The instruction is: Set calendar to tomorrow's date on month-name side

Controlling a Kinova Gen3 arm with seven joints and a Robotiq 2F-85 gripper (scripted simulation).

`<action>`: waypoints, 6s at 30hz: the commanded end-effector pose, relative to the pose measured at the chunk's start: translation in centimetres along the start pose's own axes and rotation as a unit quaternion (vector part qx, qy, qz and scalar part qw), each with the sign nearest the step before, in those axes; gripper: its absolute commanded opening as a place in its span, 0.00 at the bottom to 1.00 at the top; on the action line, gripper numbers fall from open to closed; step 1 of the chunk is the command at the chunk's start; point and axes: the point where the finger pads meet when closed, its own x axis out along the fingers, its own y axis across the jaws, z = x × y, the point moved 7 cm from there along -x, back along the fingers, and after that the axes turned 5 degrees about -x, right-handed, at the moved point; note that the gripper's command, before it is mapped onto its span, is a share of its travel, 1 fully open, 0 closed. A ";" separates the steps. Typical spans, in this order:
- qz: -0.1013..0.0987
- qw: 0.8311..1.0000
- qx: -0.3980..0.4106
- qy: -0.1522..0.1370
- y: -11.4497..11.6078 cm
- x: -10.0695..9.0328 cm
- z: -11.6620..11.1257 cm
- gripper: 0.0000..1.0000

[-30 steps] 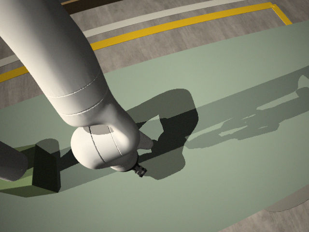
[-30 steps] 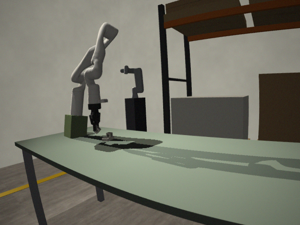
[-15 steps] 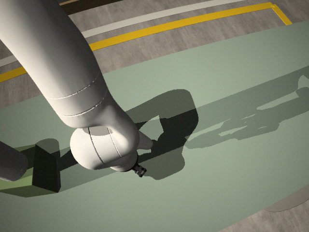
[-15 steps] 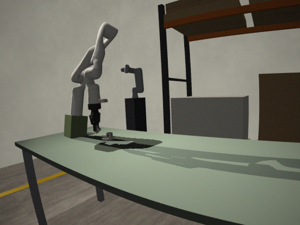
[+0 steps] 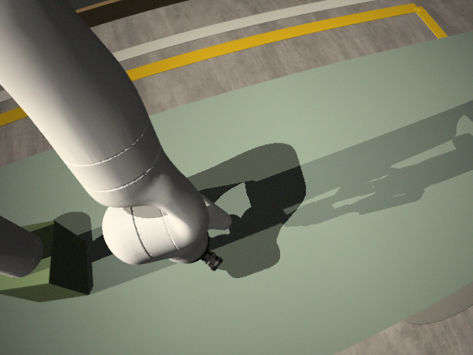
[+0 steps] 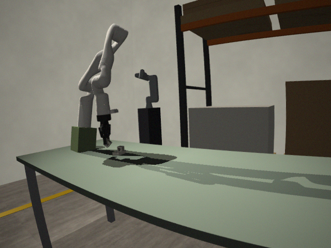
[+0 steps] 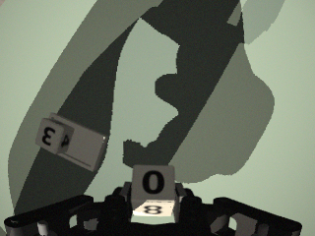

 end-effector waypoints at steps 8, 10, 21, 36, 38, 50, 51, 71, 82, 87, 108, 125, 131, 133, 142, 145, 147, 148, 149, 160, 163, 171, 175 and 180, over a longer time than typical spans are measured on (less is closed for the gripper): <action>-0.001 1.000 0.004 0.019 0.0 0.0 0.6 0.28; -0.002 1.000 0.004 0.024 0.0 0.1 0.7 0.28; -0.002 0.999 0.001 0.051 -0.2 0.2 0.9 0.28; 0.007 0.996 0.002 0.090 -0.1 0.2 1.5 0.28; 0.010 0.996 0.002 0.089 0.0 0.1 1.7 0.28; 0.020 0.994 0.001 0.107 0.2 -0.1 2.0 0.28; 0.021 0.994 0.001 0.108 0.3 -0.1 2.0 0.28; 0.024 0.993 0.001 0.113 0.4 -0.2 2.1 0.28; 0.014 0.990 0.001 0.137 -0.1 0.4 2.7 0.28; 0.013 0.987 0.000 0.160 -0.2 0.6 3.0 0.28; 0.034 0.971 0.000 0.238 0.2 0.7 4.1 0.28; 0.031 0.957 -0.009 0.287 0.0 1.5 4.8 0.28; 0.037 0.939 -0.009 0.341 0.0 1.9 5.5 0.28; 0.040 0.935 -0.008 0.353 -0.1 2.0 5.6 0.28; 0.045 0.930 -0.008 0.365 0.1 1.9 5.8 0.28; 0.045 0.930 -0.008 0.365 0.1 1.9 5.8 0.28; 0.045 0.930 -0.008 0.365 0.1 1.9 5.8 0.28; 0.045 0.930 -0.008 0.365 0.1 1.9 5.8 0.28; 0.045 0.930 -0.008 0.365 0.1 1.9 5.8 0.28; 0.046 0.930 -0.007 0.365 0.1 2.0 5.8 0.28; 0.048 0.930 -0.006 0.364 0.3 2.1 5.8 0.28; 0.047 0.930 -0.003 0.363 0.2 3.0 5.9 0.28; 0.048 0.930 -0.003 0.363 0.3 3.1 5.9 0.28; 0.046 0.930 -0.003 0.363 0.2 4.0 5.9 0.28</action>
